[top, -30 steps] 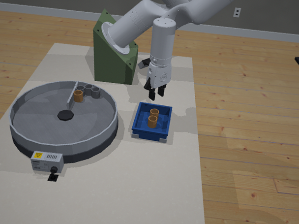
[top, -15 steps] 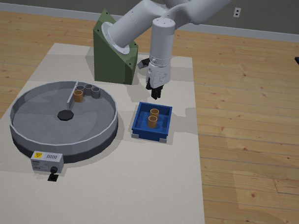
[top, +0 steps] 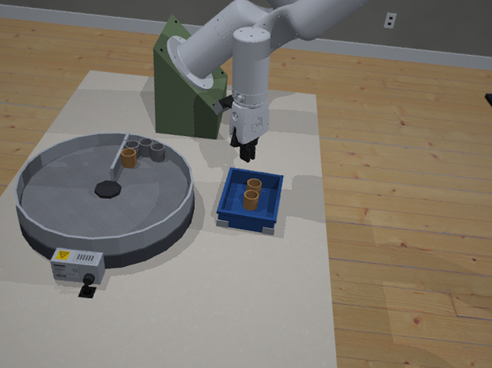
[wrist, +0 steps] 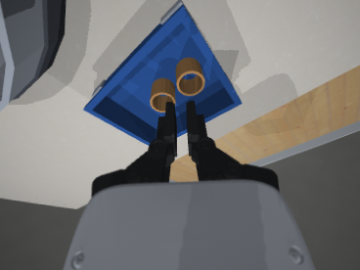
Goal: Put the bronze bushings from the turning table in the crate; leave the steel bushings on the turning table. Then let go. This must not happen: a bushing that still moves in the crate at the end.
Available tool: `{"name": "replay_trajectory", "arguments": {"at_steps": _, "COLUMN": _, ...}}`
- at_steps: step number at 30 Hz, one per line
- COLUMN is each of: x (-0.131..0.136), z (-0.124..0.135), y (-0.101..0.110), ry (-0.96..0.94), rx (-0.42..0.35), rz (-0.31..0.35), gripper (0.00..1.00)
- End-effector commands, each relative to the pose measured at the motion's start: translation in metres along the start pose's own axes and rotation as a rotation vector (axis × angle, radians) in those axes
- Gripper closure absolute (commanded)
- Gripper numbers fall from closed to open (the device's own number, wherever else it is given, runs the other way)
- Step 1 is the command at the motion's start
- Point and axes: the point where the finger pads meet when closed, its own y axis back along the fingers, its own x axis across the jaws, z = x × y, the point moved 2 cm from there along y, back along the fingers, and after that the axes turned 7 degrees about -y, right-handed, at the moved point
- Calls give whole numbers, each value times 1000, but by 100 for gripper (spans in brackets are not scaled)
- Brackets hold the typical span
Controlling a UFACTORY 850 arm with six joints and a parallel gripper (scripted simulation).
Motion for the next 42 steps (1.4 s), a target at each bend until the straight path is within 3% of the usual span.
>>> {"name": "replay_trajectory", "arguments": {"at_steps": 1, "x": -18, "z": -15, "y": 2, "ry": 78, "rx": -42, "rz": 32, "gripper": 90}}
{"name": "replay_trajectory", "arguments": {"at_steps": 3, "x": -18, "z": -15, "y": 2, "ry": 78, "rx": -42, "rz": 32, "gripper": 90}}
{"name": "replay_trajectory", "arguments": {"at_steps": 18, "x": -95, "z": -84, "y": 8, "ry": 412, "rx": -208, "rz": 173, "gripper": 90}}
{"name": "replay_trajectory", "arguments": {"at_steps": 20, "x": -95, "z": -84, "y": 8, "ry": 412, "rx": -208, "rz": 173, "gripper": 90}}
{"name": "replay_trajectory", "arguments": {"at_steps": 35, "x": -183, "z": -160, "y": 14, "ry": 791, "rx": -395, "rz": 334, "gripper": 90}}
{"name": "replay_trajectory", "arguments": {"at_steps": 42, "x": -210, "z": -183, "y": 15, "ry": 908, "rx": -453, "rz": 383, "gripper": 90}}
